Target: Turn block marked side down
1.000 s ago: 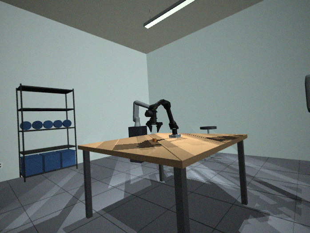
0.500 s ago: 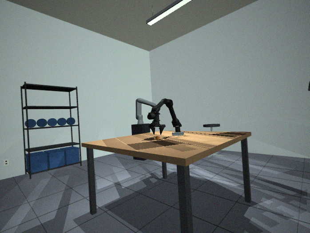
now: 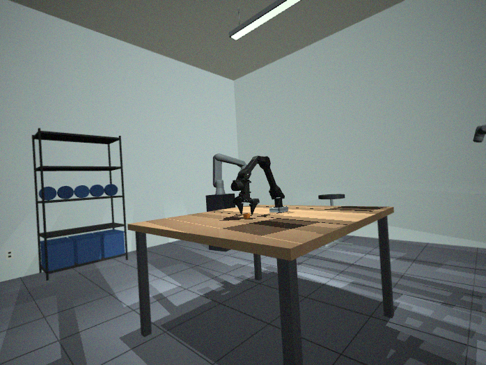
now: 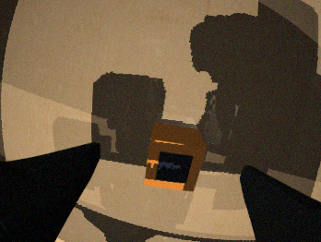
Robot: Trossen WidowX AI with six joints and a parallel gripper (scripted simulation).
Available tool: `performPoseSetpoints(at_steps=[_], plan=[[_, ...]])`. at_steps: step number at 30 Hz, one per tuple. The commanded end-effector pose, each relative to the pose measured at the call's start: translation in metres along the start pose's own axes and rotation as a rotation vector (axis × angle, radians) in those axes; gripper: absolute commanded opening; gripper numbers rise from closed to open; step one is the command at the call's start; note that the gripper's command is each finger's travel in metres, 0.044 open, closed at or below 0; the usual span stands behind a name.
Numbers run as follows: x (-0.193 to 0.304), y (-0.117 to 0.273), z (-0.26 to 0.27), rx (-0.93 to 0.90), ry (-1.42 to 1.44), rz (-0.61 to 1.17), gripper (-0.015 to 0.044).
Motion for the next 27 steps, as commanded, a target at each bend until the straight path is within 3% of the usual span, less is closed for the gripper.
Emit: performPoseSetpoints(at_steps=[1, 5, 18, 27], plan=[[0.0006, -0.0083, -0.0001, -0.004, 0.003, 0.002, 0.044], [0.0008, -0.0123, -0.0001, -0.004, 0.003, 0.002, 0.044], [0.0008, -0.0123, -0.0001, -0.004, 0.003, 0.002, 0.0099], [0.0008, -0.0123, -0.0001, -0.004, 0.003, 0.002, 0.0039]])
Point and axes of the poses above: the point midway between the two fingers, 35 mm back from their tips, its own y axis back along the fingers, its own z axis across the jaws, x = y × z, the point moved 10 cm from there along y, back along the fingers, and after that the axes turned 3 degrees about -y, right-handed, at the moved point
